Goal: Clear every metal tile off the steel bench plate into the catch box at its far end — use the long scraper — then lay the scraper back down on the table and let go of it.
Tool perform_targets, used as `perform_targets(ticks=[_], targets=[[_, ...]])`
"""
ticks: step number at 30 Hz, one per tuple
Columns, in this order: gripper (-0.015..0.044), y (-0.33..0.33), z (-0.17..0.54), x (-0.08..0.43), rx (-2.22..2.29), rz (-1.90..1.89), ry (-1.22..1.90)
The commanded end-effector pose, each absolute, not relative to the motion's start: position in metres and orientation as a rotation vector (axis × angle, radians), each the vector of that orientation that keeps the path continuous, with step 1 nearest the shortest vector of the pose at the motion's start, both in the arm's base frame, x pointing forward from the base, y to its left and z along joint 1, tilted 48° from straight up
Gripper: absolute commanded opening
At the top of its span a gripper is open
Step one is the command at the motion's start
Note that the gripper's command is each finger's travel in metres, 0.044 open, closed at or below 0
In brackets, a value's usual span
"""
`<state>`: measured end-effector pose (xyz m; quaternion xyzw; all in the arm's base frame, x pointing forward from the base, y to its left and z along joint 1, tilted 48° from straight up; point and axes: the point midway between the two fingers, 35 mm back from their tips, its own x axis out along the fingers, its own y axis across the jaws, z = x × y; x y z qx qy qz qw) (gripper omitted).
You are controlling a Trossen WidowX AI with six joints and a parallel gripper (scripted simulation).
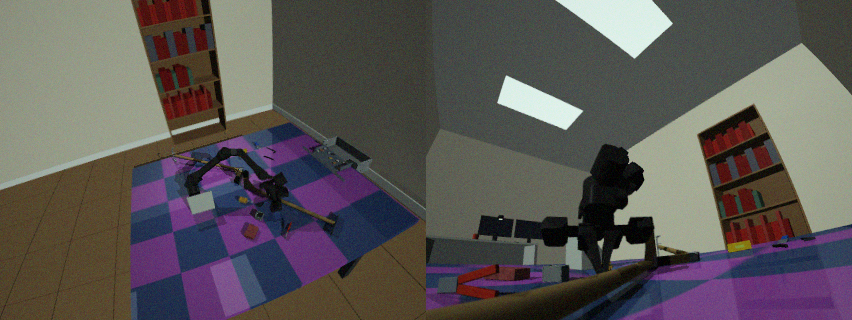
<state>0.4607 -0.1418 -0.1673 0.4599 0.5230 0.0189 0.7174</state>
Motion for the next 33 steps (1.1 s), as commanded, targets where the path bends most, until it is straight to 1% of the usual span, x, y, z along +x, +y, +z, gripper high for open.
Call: perform_targets(ticks=[1, 33], targets=[[0.0, -0.142, -0.166, 0.465, 1.017, 0.036, 1.157], [0.0, -0.134, -0.153, 0.492, 1.017, 0.036, 1.157]])
